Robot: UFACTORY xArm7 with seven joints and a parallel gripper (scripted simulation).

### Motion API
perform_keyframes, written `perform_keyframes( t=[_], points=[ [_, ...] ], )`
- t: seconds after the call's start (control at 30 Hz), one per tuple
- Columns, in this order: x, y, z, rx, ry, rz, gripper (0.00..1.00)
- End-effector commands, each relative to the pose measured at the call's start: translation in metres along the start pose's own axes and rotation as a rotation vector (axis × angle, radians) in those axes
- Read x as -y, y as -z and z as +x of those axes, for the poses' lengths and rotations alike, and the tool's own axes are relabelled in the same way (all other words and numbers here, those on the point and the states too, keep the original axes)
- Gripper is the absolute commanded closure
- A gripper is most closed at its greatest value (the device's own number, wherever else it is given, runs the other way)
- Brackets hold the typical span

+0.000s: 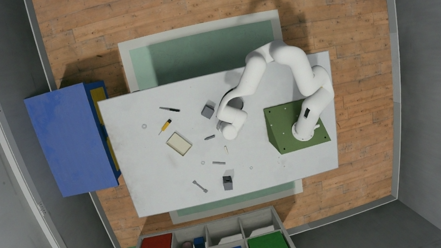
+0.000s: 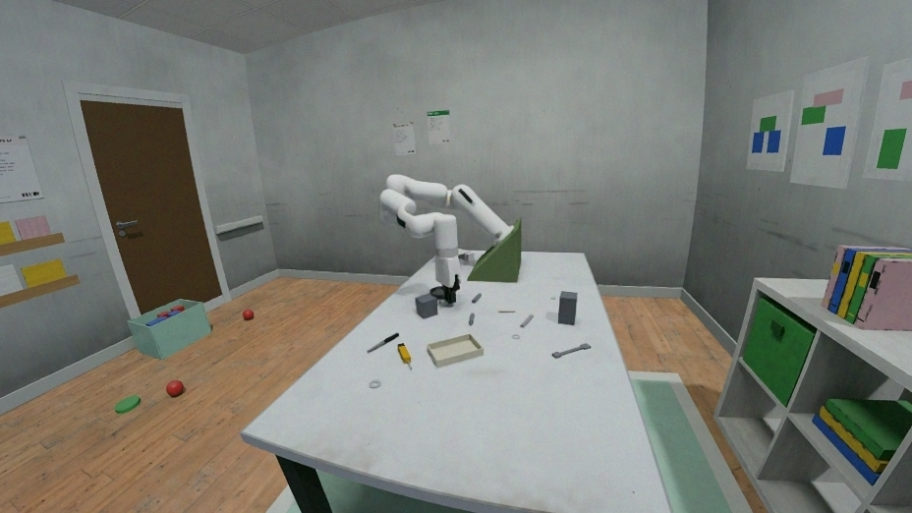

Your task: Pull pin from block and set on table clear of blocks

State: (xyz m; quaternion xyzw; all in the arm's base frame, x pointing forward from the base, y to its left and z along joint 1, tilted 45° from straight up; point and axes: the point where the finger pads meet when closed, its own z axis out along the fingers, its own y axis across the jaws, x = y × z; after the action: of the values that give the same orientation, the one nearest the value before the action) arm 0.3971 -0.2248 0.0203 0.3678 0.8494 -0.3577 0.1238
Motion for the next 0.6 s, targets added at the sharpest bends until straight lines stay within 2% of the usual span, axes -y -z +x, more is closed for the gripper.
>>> perform_keyframes(
  t=[0.0,0.57],
  points=[
    [-0.0019,0.0025,-0.0010,0.004,0.000,-0.005,1.00],
    [-0.0026,0.0031,-0.0032,0.006,0.000,-0.006,1.00]
  ],
)
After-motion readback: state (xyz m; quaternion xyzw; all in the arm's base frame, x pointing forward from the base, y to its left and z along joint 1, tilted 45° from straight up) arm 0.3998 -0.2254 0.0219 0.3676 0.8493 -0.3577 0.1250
